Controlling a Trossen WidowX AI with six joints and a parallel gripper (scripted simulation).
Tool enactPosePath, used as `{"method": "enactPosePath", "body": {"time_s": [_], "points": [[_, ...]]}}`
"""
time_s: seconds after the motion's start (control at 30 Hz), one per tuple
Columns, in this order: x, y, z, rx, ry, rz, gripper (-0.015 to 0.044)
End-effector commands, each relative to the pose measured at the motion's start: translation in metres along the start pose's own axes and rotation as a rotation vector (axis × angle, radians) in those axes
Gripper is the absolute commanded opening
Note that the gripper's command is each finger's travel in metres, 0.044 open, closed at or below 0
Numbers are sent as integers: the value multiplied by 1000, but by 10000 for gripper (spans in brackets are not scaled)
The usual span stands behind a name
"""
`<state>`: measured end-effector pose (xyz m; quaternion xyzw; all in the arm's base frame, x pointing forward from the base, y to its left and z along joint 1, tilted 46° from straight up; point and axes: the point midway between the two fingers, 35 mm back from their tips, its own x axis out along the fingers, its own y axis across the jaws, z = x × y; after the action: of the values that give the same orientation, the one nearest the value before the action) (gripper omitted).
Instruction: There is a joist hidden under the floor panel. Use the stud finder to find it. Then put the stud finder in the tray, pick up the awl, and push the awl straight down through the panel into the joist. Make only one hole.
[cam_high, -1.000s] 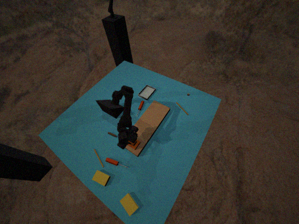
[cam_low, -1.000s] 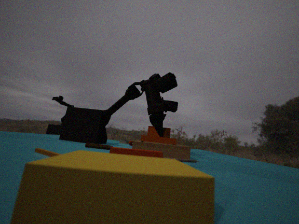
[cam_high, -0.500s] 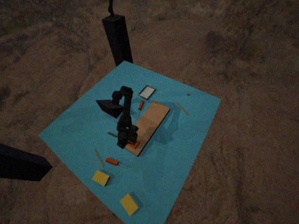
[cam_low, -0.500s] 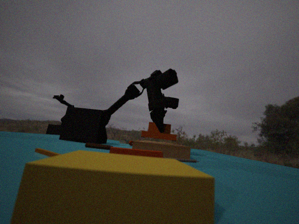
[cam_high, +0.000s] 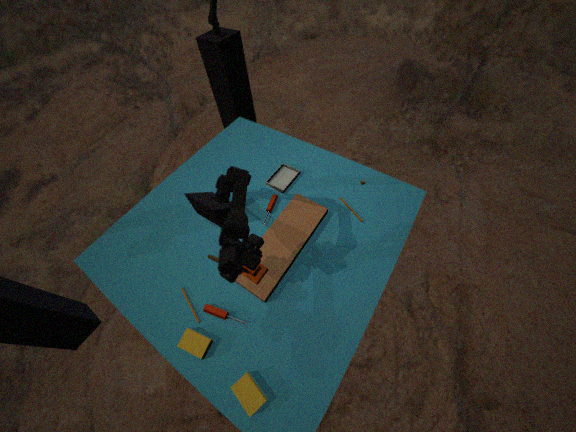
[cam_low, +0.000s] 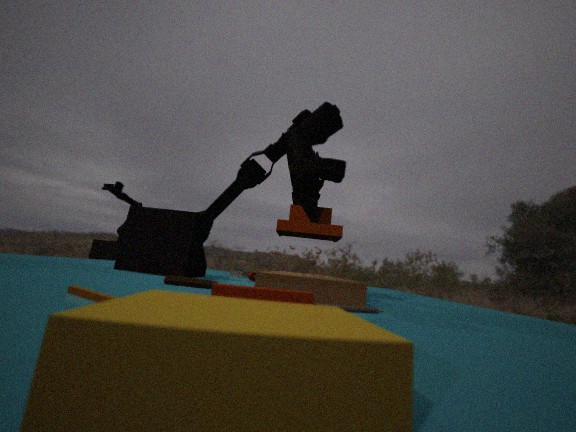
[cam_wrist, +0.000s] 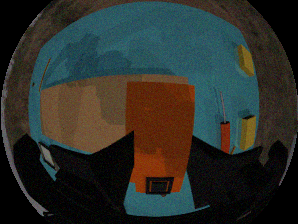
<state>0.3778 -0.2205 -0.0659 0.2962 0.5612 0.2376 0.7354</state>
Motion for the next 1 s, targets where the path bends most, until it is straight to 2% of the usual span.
{"method": "enactPosePath", "body": {"time_s": [0.0, 0.27, 0.97], "points": [[-18, -1, 3, -5, -7, -7, 0], [-25, 16, 11, -43, -5, -6, 0], [-29, 168, 44, -379, 12, 29, 0]]}}
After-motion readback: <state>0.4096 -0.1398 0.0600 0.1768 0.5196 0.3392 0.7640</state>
